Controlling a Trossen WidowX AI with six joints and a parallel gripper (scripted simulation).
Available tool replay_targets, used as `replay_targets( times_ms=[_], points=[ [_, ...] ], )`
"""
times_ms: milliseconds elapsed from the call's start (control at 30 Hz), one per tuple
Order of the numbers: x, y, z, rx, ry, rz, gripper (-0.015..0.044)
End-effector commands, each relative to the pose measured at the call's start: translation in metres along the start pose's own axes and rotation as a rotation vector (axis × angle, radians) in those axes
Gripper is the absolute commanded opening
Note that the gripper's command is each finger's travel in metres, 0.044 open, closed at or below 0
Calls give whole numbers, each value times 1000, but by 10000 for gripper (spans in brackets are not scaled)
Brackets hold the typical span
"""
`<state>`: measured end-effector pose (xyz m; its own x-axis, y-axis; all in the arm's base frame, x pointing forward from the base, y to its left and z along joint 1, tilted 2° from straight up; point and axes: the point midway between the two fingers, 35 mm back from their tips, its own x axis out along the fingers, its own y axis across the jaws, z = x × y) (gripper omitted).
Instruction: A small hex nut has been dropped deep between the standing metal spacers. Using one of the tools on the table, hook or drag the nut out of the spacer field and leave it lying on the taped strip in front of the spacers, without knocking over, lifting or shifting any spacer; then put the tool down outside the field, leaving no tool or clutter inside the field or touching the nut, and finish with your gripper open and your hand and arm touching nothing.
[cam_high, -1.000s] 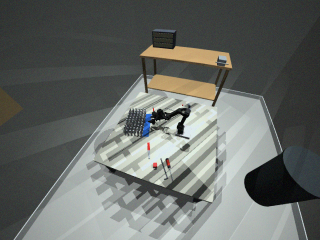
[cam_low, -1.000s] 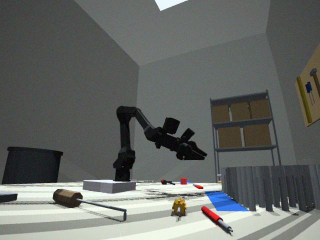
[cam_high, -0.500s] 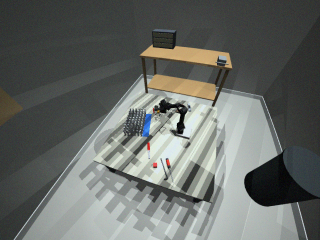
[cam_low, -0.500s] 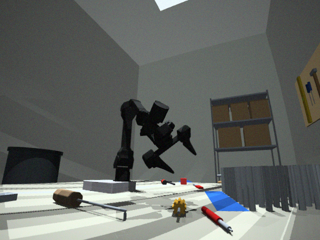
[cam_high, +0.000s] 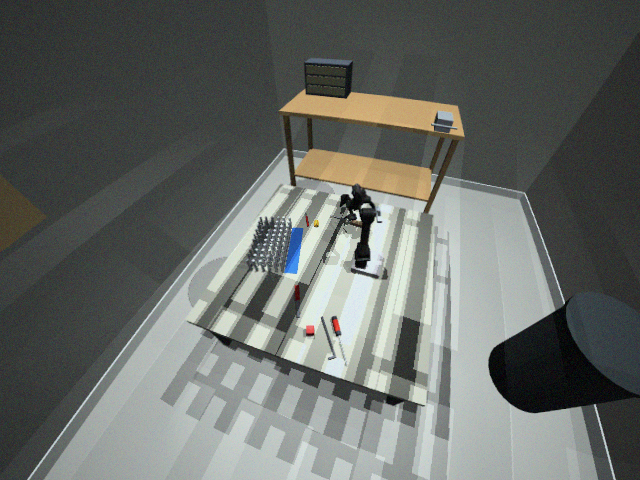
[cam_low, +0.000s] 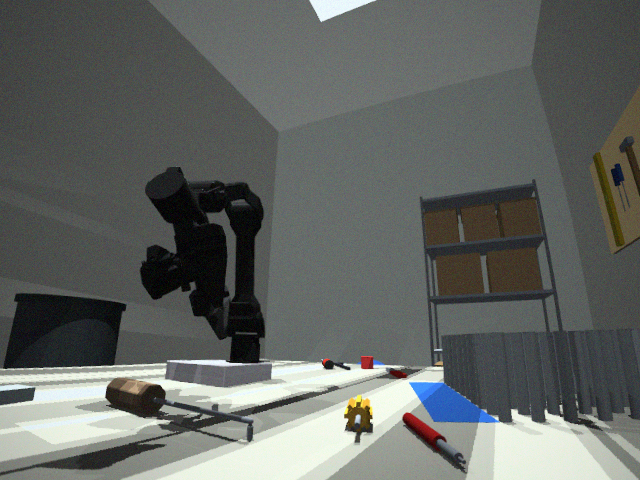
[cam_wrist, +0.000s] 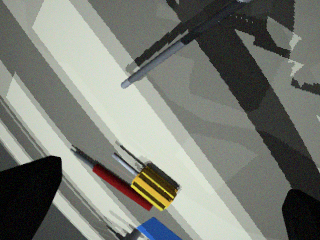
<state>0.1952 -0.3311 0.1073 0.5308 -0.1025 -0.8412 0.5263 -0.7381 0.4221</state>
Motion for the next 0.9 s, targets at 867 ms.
replay_targets(
  times_ms=[867],
  points=[
    [-24,-53,109,807,31,-38,440]
  ],
)
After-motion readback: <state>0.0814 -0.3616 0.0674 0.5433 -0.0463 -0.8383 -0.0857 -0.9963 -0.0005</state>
